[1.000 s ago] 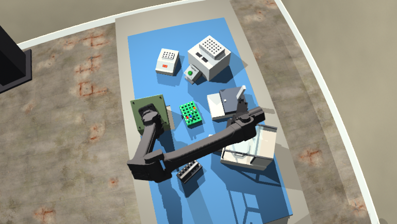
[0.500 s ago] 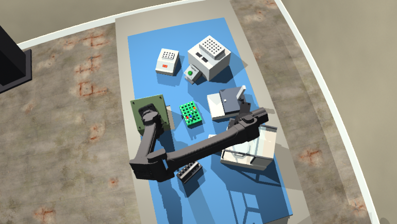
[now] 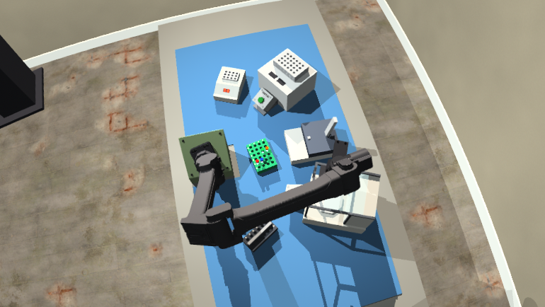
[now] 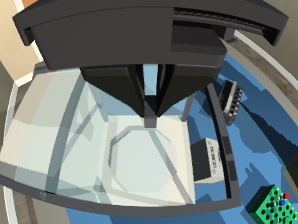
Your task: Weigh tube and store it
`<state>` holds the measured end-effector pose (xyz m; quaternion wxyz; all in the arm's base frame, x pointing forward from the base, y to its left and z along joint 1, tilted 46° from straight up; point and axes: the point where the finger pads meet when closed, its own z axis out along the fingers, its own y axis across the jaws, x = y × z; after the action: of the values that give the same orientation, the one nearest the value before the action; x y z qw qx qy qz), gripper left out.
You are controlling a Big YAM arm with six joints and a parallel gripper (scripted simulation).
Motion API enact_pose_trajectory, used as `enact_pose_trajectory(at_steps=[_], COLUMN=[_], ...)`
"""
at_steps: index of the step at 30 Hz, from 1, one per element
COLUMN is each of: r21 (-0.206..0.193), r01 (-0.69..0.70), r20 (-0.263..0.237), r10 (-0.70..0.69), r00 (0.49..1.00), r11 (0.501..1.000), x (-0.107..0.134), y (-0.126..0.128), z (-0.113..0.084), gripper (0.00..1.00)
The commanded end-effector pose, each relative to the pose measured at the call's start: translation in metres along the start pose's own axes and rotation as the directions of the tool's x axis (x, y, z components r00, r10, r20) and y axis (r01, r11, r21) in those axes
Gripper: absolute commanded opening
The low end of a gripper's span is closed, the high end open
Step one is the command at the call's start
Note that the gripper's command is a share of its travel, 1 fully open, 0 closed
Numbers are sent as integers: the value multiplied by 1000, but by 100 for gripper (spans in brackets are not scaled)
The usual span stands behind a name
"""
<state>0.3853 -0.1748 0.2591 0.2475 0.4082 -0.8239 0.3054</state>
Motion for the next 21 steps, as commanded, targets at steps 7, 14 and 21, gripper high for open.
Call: enact_pose_trajectory(at_steps=[7,14,21], r21=[14,11,9], r01=[-27,-24,-22], r20=[2,1,-1], r10=[27,24,22], r00=[1000,1000,1000], r11=[1000,1000,1000], x=[6,7,7], y=[-28,-34,-39], z=[-2,-2,-2], gripper=[6,6,6])
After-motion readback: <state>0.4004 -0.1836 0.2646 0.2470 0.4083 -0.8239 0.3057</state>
